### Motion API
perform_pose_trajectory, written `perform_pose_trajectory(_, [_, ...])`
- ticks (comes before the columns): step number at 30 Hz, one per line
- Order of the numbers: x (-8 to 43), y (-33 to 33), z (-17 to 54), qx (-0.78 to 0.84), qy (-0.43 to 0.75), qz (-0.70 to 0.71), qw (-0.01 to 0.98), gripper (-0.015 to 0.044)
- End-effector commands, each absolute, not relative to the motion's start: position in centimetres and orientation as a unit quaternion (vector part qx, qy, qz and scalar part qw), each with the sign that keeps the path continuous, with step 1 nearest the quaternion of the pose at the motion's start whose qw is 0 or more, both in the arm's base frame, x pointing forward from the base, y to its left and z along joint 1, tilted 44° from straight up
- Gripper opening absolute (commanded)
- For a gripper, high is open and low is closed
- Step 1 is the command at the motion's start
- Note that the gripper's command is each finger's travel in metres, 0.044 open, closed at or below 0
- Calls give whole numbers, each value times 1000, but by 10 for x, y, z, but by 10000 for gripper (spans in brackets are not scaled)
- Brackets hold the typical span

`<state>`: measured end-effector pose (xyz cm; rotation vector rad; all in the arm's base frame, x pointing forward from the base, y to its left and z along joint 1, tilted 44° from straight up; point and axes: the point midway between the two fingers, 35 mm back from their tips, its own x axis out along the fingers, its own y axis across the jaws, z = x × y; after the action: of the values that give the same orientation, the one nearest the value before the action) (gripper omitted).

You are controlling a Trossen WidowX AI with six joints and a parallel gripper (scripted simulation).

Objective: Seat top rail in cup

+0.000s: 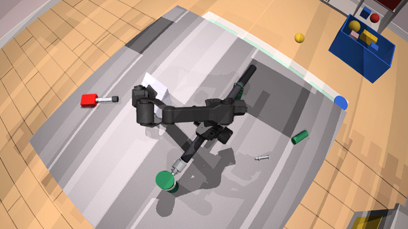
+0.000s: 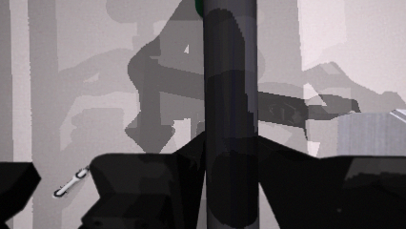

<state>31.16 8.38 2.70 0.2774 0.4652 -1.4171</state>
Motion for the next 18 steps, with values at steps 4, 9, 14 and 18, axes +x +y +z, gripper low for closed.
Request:
perform_pose_trajectory(4, [313,86,29,132,210,-640,727,0])
perform_pose_trajectory(9, [314,79,33,128,211,-642,726,0])
perform_pose_trajectory(14, [314,76,35,125,211,-643,726,0])
perform_pose_trajectory(18, [314,76,35,125,211,-643,726,0])
